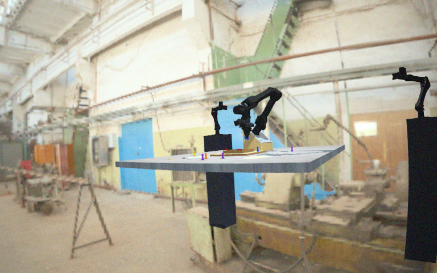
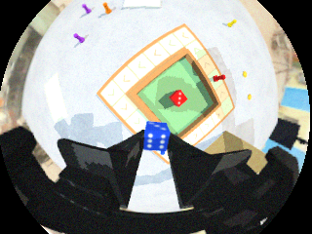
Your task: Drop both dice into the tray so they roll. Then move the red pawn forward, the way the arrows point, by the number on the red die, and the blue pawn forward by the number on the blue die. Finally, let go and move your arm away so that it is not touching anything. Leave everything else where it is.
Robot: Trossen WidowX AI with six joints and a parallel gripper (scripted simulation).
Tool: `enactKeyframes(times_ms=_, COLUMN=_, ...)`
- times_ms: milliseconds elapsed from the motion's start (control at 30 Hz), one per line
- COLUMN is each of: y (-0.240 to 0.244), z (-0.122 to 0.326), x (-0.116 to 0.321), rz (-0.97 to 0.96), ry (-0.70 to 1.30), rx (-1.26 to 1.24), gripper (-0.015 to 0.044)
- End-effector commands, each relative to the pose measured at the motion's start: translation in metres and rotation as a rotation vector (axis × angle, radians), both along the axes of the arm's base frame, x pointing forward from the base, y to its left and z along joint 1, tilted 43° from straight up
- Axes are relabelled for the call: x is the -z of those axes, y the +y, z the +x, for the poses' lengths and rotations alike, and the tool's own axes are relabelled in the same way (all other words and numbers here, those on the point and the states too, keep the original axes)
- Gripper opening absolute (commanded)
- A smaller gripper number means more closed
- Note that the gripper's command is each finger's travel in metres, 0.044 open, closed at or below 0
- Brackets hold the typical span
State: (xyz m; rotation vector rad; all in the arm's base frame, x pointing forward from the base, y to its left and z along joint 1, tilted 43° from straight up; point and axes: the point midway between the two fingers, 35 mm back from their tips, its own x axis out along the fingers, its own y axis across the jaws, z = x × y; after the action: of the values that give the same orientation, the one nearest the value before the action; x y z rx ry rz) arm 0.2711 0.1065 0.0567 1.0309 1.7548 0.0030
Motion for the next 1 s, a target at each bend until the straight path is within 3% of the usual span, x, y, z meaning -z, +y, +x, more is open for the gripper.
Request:
enactKeyframes(times_ms=0, y=-0.016, z=-0.003, x=0.020, rz=-0.013, ry=0.093, rx=0.104, gripper=0.0000)
enactKeyframes(times_ms=567, y=-0.074, z=-0.032, x=0.088, rz=-0.020, ry=0.474, rx=0.535, gripper=0.0000)
enactKeyframes(times_ms=767, y=-0.076, z=-0.034, x=0.090, rz=-0.026, ry=0.489, rx=0.551, gripper=0.0000)
enactKeyframes(times_ms=967, y=-0.073, z=-0.040, x=0.096, rz=-0.211, ry=0.471, rx=0.549, gripper=0.0000)
